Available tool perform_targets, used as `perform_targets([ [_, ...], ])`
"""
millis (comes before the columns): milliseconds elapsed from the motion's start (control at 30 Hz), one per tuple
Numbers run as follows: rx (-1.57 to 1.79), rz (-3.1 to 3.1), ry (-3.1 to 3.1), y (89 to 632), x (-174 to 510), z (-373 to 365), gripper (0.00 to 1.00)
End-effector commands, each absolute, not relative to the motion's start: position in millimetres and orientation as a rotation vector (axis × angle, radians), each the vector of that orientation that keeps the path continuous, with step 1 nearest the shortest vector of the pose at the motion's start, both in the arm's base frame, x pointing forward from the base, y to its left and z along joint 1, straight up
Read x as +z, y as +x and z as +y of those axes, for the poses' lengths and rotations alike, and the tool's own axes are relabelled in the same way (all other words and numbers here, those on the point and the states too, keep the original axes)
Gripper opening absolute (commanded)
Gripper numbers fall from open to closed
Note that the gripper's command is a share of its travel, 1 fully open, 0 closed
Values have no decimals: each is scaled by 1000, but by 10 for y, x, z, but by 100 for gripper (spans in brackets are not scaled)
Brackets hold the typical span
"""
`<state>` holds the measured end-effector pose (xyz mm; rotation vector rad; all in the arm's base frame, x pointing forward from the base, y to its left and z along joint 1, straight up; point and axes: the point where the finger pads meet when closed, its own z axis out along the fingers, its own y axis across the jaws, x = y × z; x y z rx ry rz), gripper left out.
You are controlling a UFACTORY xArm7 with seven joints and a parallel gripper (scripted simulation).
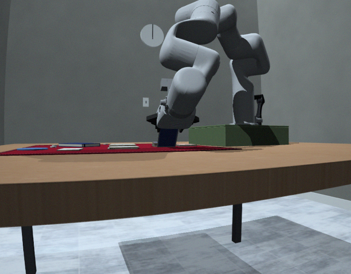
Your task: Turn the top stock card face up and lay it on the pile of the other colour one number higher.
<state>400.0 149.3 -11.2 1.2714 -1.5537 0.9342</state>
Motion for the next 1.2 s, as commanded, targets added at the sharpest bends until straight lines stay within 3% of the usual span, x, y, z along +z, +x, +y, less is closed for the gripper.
perform_targets([
  [0, 907, -1601, 1307, 4014, -98, 1507, 74],
  [1167, 552, -2017, 1648, 4021, -131, 1548, 74],
])
